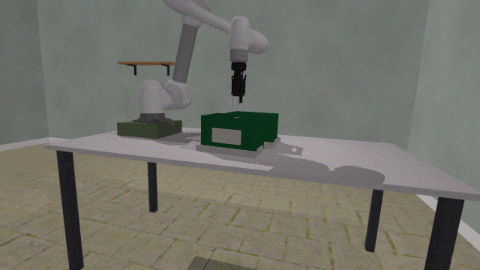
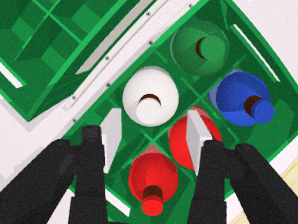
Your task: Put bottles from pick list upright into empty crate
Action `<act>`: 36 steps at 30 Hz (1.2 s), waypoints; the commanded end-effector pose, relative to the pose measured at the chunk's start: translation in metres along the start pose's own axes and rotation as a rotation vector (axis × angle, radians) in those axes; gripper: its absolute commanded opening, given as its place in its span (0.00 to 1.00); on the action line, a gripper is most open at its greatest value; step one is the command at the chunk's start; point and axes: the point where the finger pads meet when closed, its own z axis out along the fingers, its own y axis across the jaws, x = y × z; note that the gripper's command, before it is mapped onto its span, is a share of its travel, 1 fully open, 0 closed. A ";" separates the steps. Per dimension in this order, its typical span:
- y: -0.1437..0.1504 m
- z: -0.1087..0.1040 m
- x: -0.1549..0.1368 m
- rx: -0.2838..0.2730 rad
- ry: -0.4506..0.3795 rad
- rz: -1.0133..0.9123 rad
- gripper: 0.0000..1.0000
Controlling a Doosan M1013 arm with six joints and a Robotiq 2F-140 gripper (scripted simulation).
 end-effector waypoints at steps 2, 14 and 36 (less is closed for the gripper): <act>-0.002 0.010 0.001 0.004 -0.001 -0.007 0.38; -0.002 0.023 0.001 0.004 -0.001 -0.007 0.38; -0.002 0.050 0.001 0.004 -0.001 -0.007 0.38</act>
